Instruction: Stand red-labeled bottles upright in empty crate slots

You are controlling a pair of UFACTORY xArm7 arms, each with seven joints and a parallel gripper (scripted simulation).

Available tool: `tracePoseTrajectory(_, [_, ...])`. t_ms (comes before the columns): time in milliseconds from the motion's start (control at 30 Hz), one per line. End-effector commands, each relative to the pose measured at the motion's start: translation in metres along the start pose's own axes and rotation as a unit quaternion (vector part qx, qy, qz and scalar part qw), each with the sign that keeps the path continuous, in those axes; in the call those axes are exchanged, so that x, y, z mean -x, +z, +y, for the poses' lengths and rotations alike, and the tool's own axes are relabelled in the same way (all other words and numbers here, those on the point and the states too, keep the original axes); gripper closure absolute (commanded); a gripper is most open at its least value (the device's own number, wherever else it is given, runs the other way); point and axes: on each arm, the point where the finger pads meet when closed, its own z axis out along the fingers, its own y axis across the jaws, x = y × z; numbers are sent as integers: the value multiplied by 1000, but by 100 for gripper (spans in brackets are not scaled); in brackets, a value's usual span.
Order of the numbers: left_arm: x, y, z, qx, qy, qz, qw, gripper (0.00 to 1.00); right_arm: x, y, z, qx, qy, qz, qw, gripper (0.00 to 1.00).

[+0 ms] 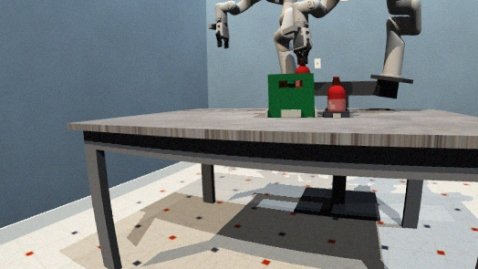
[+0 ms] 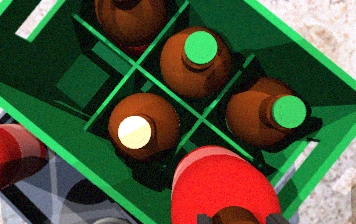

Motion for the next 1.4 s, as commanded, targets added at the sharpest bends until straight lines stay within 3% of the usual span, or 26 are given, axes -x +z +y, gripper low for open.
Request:
tracePoseTrajectory(0, [-1,-2,1,1,0,2,1000,100,-1,-1,0,0,0,2,1000,0])
tracePoseTrajectory(500, [-1,3,1,1,0,2,1000,100,-1,-1,0,0,0,2,1000,0])
tracePoseTrajectory(1367, [-1,29,1,1,0,2,1000,100,-1,-1,0,0,0,2,1000,0])
